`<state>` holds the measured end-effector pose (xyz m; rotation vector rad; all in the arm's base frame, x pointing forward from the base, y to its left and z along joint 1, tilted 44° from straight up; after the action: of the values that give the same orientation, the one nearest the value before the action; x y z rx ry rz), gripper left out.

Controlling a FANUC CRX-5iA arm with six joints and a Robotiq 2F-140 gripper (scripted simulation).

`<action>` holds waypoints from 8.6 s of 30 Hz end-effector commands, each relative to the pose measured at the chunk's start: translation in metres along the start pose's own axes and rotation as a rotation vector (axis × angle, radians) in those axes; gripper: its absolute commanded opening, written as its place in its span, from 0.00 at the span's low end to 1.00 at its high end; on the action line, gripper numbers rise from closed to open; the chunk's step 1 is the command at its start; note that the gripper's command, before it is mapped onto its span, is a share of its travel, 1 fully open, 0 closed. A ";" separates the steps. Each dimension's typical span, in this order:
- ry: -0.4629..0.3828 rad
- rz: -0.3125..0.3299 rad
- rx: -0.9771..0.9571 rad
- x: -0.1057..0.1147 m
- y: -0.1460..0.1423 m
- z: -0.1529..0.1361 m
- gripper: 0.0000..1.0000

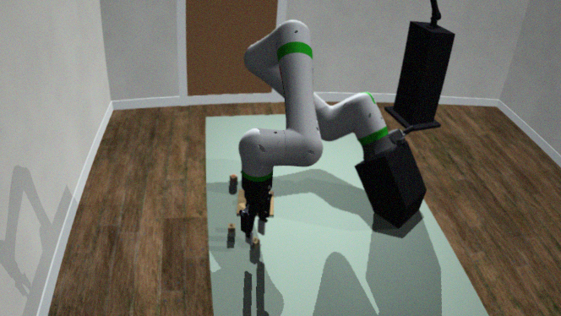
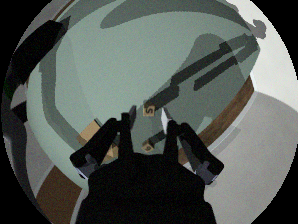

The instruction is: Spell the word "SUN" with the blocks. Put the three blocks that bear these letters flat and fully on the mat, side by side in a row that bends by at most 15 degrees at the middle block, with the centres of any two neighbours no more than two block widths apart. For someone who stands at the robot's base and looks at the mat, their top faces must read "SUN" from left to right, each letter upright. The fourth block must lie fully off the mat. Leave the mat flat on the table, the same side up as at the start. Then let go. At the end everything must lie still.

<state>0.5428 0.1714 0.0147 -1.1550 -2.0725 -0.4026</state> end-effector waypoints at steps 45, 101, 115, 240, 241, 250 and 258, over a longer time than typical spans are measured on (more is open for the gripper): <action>0.000 0.000 0.000 -0.032 0.000 0.000 0.25; 0.000 0.000 0.000 -0.023 0.000 0.000 0.13; 0.000 0.000 0.000 0.061 0.000 0.000 0.13; 0.001 0.001 -3.022 0.074 -0.104 -0.100 0.13; 0.001 0.001 -3.046 0.074 -0.105 -0.101 0.13; 0.001 0.001 -3.315 0.074 -0.115 -0.108 0.13; 0.001 0.001 -3.537 0.073 -0.124 -0.114 0.13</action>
<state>0.4671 0.0862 0.1530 0.7160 -0.6517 1.8696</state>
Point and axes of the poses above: the point where the finger pads meet when closed, its own x axis back along the fingers, its own y axis across the jaws, z = x × y, the point moved 7 cm from there along x, back along the fingers, and after that the axes turned 3 degrees about -x, right-handed, at the moved point
